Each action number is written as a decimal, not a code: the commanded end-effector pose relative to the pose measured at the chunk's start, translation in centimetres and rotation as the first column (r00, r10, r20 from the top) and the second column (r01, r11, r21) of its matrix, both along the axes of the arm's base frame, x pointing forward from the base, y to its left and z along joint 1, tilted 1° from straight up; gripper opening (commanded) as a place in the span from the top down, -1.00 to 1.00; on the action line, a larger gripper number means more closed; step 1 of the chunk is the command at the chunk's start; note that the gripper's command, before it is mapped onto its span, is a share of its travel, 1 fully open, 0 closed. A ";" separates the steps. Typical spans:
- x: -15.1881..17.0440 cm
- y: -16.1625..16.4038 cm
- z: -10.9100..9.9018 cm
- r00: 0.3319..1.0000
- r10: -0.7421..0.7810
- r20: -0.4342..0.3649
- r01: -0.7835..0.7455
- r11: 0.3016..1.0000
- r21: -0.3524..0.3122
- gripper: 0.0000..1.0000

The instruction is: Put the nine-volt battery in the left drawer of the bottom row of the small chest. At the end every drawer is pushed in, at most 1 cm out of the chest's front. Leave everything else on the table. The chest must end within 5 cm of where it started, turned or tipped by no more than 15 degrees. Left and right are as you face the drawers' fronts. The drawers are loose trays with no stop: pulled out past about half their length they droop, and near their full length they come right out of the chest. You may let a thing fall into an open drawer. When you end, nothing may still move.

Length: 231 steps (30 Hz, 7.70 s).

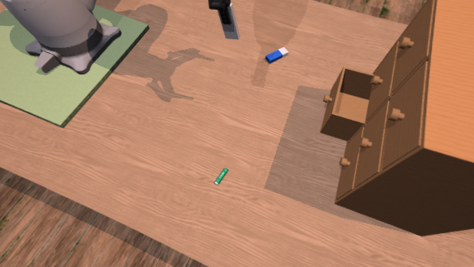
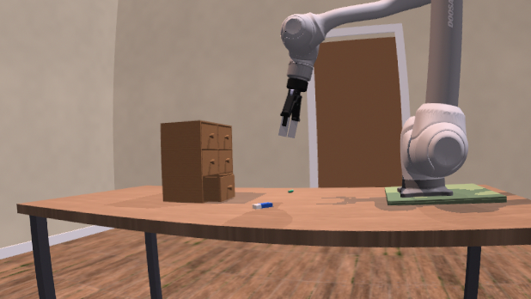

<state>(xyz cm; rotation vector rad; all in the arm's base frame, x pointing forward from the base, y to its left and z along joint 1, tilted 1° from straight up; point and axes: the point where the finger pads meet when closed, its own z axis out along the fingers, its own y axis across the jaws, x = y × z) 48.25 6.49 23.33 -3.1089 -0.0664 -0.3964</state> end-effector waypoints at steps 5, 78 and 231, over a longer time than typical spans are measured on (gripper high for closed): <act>1.2 0.1 -1.2 0.989 -0.001 0.146 0.000 1.000 0.006 -1.00; 7.4 0.3 -7.0 0.644 -0.016 0.765 -0.014 0.999 0.033 -1.00; 17.2 0.8 -17.8 0.555 -0.020 0.832 -0.018 0.999 0.036 1.00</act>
